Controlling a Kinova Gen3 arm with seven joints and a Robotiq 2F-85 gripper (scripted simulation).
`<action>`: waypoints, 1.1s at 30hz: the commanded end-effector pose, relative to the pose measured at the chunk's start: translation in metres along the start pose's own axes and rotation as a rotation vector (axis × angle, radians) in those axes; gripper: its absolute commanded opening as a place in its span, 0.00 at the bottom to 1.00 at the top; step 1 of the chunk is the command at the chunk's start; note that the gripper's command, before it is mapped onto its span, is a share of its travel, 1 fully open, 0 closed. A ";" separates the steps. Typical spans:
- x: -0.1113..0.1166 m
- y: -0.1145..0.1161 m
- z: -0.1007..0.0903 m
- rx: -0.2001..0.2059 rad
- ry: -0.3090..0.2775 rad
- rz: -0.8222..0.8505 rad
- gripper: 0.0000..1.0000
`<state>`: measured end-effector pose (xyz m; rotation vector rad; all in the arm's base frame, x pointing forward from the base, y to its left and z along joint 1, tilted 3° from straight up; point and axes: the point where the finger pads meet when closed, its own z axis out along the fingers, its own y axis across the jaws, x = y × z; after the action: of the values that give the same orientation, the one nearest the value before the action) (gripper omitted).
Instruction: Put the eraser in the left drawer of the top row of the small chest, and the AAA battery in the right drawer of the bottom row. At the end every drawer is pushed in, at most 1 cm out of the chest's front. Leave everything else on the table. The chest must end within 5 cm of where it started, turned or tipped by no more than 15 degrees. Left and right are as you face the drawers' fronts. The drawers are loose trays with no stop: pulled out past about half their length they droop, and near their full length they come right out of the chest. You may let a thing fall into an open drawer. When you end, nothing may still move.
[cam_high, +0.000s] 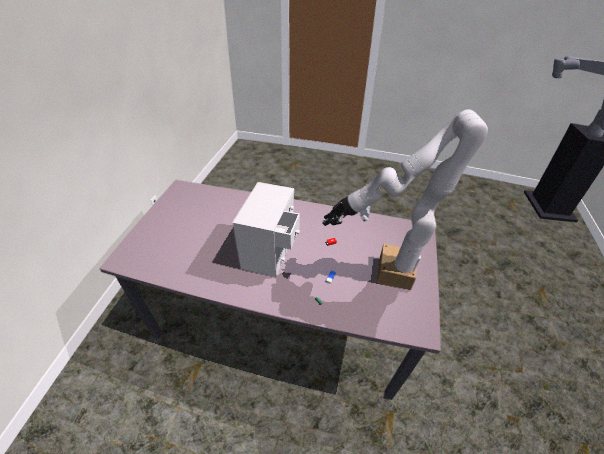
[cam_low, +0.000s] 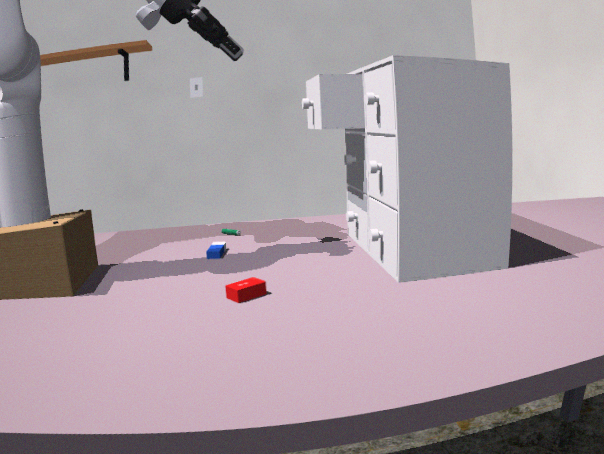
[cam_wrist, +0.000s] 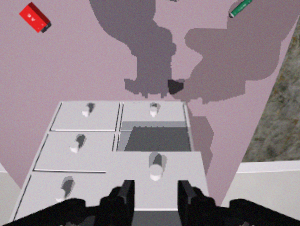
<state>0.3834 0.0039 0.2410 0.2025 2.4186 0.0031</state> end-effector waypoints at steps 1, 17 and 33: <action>-0.002 0.001 -0.001 -0.002 0.002 -0.001 0.33; -0.001 0.002 -0.005 -0.006 0.026 -0.001 0.33; -0.002 0.002 -0.010 -0.003 0.060 0.000 0.33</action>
<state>0.3776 0.0029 0.2469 0.2135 2.4784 0.0050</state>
